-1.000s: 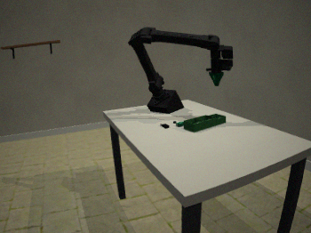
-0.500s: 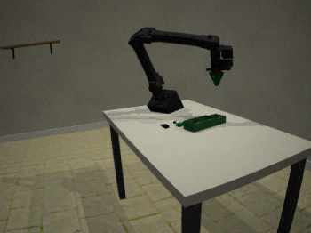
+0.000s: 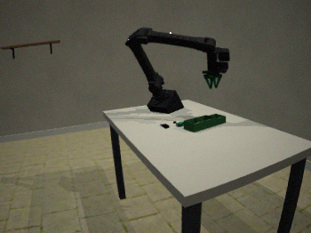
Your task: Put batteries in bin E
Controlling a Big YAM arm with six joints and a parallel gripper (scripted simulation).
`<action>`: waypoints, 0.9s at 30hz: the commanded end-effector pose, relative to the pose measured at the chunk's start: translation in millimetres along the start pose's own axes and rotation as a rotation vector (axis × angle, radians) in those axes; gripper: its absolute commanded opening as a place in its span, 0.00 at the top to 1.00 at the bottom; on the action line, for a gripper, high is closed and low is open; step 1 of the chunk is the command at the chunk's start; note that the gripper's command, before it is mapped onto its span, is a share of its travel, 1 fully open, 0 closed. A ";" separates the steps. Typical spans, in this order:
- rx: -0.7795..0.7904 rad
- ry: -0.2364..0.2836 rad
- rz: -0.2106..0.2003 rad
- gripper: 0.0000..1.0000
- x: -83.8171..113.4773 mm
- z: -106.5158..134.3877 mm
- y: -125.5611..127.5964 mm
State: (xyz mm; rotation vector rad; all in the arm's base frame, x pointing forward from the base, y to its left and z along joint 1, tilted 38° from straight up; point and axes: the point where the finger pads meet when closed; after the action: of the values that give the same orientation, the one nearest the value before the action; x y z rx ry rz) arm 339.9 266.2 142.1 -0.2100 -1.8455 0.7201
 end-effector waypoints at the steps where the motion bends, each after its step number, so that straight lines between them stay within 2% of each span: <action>1: -0.160 -0.007 -0.004 0.59 -13.7 5.0 -34.0; 7: -0.344 -0.001 0.001 0.59 -40.4 26.3 -71.2; 9: -0.344 -0.001 0.001 0.59 -40.4 26.3 -71.2; 10: -0.430 0.001 0.002 0.59 -44.9 29.9 -77.4; 24: -0.891 0.005 0.007 0.59 -106.3 79.7 -164.1; 26: -0.891 0.005 0.007 0.59 -106.3 79.7 -164.1; 27: -0.986 0.005 0.011 0.59 -110.6 83.2 -170.4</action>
State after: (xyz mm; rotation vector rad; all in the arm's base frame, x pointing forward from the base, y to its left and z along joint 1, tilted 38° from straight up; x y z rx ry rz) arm 338.7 57.0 132.5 -0.7755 -2.0355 -0.1062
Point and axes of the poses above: the point where the finger pads meet when closed, its own x axis back along the fingers, its own y axis across the jaws, z = x × y, and after that the axes turned 5 degrees about x, right-handed
